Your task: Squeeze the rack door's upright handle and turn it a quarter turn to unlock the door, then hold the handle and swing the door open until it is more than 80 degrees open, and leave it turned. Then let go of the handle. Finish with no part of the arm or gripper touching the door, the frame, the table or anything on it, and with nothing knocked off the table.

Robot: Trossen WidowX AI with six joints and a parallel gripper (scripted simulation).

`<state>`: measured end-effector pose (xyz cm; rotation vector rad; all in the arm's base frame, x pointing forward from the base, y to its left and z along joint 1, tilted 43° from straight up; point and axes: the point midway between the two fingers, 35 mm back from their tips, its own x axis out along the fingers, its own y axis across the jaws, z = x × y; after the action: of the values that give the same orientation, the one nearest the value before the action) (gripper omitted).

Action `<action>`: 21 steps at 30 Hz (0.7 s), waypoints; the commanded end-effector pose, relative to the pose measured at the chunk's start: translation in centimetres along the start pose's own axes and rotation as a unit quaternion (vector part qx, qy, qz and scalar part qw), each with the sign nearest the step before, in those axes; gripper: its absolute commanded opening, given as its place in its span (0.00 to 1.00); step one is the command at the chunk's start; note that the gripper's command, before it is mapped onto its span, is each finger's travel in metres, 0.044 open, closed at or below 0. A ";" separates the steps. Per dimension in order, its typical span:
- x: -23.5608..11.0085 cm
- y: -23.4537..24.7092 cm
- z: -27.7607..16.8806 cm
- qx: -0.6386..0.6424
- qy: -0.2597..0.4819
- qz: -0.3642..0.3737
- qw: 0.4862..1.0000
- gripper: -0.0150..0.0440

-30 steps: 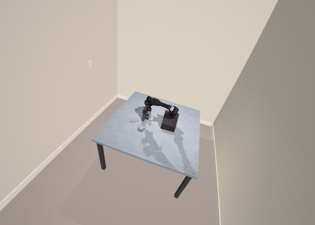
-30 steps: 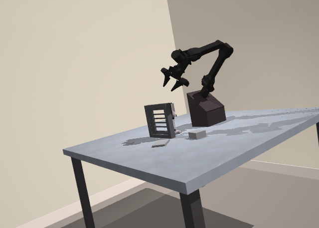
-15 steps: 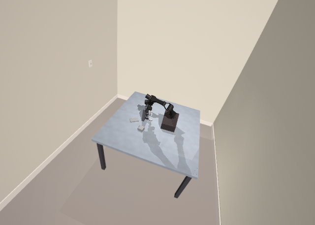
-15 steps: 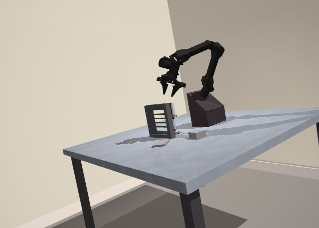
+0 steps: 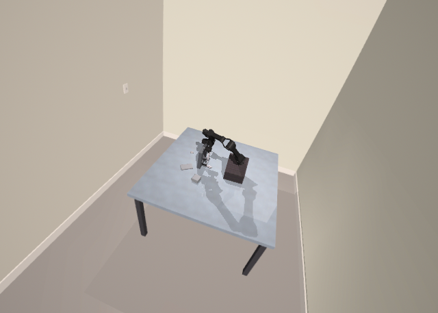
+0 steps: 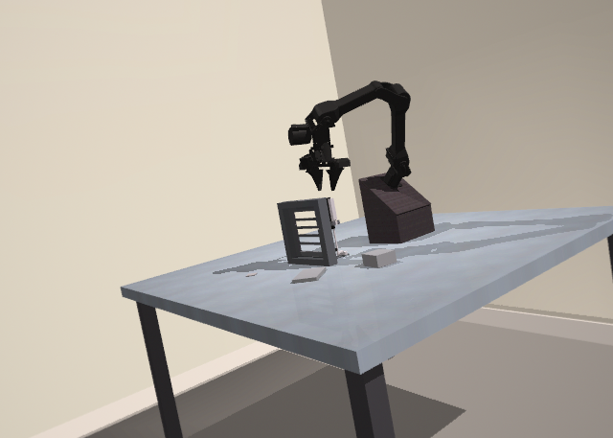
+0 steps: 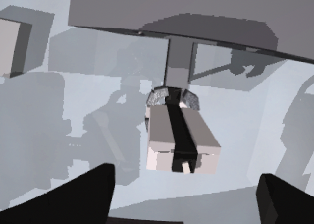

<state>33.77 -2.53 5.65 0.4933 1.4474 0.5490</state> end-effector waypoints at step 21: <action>2.6 -0.3 -0.2 0.026 0.019 0.038 0.999 0.74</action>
<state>33.75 -1.71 3.87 0.5744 1.4849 0.5812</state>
